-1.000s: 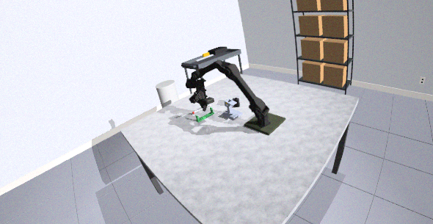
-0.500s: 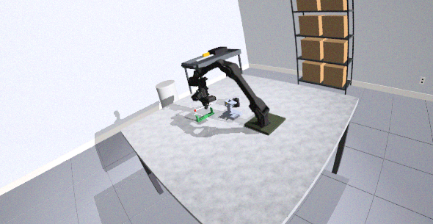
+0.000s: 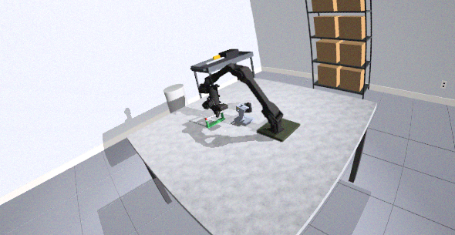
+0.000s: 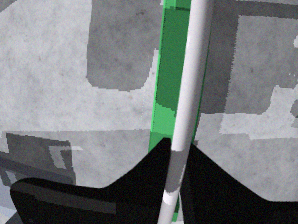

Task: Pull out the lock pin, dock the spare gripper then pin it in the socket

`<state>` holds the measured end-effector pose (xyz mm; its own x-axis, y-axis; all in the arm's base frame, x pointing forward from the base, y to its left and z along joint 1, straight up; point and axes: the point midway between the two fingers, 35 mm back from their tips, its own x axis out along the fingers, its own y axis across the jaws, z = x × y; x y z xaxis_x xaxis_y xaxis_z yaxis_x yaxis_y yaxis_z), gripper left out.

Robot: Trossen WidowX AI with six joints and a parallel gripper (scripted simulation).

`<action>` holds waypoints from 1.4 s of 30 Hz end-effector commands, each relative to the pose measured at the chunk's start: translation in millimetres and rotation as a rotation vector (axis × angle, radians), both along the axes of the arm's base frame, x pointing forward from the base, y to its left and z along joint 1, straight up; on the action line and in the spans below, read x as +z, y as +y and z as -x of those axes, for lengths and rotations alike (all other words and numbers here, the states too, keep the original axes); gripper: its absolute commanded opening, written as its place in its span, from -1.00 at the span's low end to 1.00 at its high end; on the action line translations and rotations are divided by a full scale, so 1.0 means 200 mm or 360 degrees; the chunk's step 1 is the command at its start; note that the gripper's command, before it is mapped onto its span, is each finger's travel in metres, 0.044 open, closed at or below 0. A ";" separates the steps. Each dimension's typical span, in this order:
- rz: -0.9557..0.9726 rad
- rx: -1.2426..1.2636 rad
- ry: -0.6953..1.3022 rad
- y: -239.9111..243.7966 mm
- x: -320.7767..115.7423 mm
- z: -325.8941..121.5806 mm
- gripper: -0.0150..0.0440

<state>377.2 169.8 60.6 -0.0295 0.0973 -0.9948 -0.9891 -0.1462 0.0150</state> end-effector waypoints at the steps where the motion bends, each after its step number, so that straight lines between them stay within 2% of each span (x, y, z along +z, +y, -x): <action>1: 0.0001 0.0006 0.0001 0.00 -0.04 0.00 -0.49; 42: -0.0002 0.0008 -0.0006 0.00 -0.07 0.01 -0.49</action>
